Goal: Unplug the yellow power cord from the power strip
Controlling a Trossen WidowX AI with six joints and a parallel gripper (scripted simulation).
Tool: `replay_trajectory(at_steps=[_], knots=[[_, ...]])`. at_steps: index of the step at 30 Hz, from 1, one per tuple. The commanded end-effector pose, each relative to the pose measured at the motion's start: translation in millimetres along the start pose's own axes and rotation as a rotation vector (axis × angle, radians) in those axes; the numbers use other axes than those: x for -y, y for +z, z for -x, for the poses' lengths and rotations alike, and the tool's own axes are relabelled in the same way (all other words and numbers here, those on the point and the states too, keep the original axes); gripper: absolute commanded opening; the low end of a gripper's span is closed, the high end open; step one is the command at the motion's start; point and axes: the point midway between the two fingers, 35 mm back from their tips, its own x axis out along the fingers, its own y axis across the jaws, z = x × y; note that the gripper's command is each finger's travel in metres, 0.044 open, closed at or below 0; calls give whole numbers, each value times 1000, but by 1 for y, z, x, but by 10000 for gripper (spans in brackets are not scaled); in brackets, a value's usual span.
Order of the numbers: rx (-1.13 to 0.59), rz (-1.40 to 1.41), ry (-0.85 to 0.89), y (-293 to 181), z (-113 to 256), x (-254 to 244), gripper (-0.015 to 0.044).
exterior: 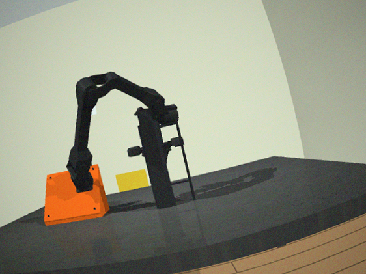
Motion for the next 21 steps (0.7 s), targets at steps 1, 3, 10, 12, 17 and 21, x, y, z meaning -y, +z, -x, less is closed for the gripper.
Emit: replay_trajectory(at_steps=[1, 3, 10, 12, 17, 21], knots=[[83, 14, -7, 36, 11, 0, 0], [83, 14, -7, 39, 12, 0, 0], [84, 6, -5, 39, 12, -1, 26], [84, 6, -5, 39, 12, -1, 79], [84, 6, -5, 39, 12, -1, 160], [84, 6, -5, 39, 12, -1, 160]])
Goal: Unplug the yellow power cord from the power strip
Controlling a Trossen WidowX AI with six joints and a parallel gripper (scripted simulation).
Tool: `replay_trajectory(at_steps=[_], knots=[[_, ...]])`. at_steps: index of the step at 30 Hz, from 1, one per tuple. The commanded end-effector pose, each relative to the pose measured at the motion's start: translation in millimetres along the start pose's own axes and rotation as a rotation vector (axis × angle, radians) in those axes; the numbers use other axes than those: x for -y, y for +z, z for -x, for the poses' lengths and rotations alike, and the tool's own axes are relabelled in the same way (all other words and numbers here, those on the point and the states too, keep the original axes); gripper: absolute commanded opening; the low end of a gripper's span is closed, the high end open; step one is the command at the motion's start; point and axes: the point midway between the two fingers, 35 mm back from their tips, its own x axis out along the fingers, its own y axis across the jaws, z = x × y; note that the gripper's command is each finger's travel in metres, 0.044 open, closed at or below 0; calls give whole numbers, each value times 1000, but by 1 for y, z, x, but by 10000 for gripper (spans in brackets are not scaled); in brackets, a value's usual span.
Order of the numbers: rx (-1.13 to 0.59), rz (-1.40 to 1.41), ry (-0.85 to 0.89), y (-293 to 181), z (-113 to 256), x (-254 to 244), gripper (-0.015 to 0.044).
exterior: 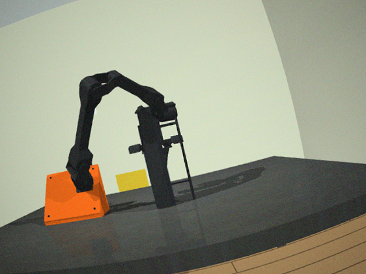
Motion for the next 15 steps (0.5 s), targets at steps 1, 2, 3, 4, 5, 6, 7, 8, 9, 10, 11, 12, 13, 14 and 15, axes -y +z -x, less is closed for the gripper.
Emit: replay_trajectory(at_steps=[1, 2, 3, 4, 5, 6, 7, 8, 9, 10, 11, 12, 13, 14, 15], knots=[[-2, 0, 1, -1, -1, 0, 160], [-2, 0, 1, -1, -1, 0, 160], [-2, 0, 1, -1, -1, 0, 160], [-4, 2, 1, -1, 1, 0, 160], [-7, 7, 1, 0, 3, 0, 160], [-9, 10, 1, 0, 5, 0, 160], [-9, 10, 1, 0, 5, 0, 160], [-9, 10, 1, -1, 5, 0, 160], [-9, 10, 1, -1, 5, 0, 160], [-9, 10, 1, -2, 5, 0, 160], [-9, 10, 1, -4, 5, 0, 160], [-9, 10, 1, -5, 5, 0, 160], [-9, 10, 1, -7, 5, 0, 160], [-9, 10, 1, -9, 5, 0, 160], [-9, 10, 1, -10, 5, 0, 160]])
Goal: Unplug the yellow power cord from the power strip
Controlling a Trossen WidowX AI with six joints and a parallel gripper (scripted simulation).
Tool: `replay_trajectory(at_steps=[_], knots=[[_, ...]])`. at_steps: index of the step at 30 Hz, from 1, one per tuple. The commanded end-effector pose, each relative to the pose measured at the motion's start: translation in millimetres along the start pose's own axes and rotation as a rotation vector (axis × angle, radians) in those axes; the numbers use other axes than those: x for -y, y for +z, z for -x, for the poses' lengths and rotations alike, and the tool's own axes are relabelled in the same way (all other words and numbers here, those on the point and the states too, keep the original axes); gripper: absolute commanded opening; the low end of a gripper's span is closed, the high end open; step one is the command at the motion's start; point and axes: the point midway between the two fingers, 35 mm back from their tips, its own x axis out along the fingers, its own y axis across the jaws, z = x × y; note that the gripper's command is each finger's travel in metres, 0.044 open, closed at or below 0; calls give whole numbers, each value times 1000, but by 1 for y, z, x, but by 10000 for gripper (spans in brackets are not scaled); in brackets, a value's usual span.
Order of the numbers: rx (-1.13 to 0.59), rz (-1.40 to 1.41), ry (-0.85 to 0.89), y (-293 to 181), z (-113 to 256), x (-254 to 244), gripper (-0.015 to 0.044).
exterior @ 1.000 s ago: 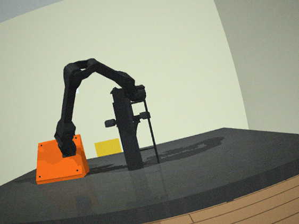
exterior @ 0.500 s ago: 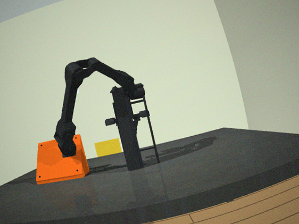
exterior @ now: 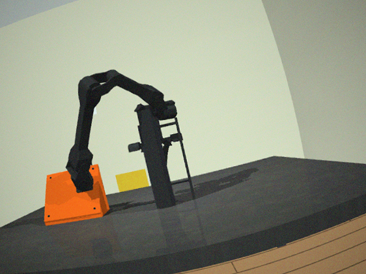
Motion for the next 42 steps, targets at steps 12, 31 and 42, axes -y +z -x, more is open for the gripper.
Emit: replay_trajectory(at_steps=[12, 31, 42], knots=[[-6, 3, 2, -26, -1, -1, 160], [-7, 3, 2, -40, -7, -2, 160], [-2, -2, 1, -39, -10, -1, 81]])
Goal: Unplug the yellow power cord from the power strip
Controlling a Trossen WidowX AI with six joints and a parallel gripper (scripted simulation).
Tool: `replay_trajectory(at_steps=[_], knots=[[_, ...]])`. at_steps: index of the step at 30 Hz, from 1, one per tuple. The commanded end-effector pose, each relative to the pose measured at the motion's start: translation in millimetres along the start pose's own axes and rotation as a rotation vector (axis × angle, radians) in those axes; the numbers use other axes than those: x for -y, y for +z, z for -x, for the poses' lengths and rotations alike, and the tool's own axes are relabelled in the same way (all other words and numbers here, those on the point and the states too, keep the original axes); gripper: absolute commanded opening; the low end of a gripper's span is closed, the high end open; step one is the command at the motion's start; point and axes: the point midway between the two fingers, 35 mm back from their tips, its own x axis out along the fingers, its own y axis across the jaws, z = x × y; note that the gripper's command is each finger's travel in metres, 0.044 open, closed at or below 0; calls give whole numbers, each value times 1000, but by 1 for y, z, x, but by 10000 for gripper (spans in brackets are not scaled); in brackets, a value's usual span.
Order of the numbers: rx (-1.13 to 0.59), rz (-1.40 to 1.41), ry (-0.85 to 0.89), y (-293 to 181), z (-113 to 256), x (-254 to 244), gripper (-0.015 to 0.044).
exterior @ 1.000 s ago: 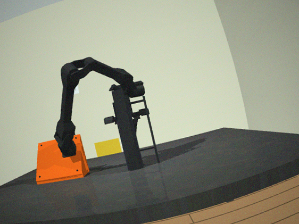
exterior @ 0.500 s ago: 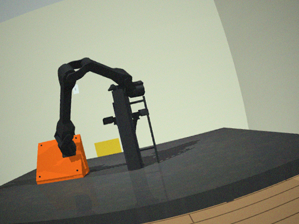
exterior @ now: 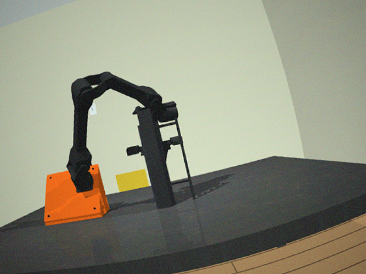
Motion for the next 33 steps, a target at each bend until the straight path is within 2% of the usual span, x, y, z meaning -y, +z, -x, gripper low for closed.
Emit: replay_trajectory(at_steps=[1, 9, 10, 33], knots=[[0, 0, 0, 0, 0, 0, 75], [0, 0, 0, 0, 0, 0, 21], [0, 0, 0, 0, 0, 0, 0], [3, 2, 0, 35, 2, 3, 0]])
